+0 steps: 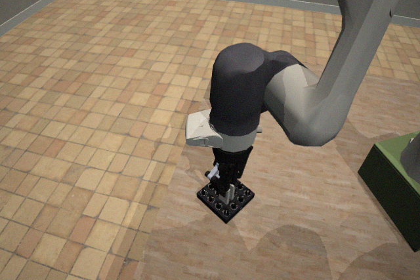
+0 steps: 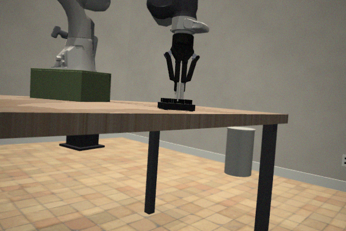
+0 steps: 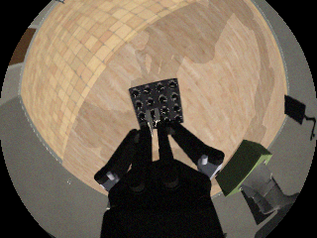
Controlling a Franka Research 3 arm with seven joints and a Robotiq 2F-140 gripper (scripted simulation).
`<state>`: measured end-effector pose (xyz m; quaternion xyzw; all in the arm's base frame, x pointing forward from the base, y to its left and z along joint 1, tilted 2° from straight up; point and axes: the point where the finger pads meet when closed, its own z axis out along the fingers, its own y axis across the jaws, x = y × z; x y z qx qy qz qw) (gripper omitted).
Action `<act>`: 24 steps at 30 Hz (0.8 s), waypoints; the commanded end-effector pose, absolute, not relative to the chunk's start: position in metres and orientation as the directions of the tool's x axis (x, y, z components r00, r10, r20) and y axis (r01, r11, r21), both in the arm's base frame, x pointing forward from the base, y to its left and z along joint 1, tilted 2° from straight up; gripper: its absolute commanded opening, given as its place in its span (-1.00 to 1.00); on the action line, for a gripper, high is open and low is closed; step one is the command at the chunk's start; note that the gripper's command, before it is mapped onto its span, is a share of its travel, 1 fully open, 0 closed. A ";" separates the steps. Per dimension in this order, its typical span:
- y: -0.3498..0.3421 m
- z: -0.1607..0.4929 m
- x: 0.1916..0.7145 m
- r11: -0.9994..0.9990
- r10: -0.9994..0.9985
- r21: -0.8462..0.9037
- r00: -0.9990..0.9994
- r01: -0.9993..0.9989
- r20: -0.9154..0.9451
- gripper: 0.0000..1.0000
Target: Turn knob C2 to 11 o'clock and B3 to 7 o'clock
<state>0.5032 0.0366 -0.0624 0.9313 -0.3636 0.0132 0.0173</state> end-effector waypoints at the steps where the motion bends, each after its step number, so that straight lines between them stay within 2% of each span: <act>1: 0.037 -0.063 0.504 -0.731 -0.682 0.020 0.731 -0.682 0.037 -0.90; 24: 0.037 -0.063 0.504 -0.753 -0.656 0.022 0.754 -0.657 0.037 -0.90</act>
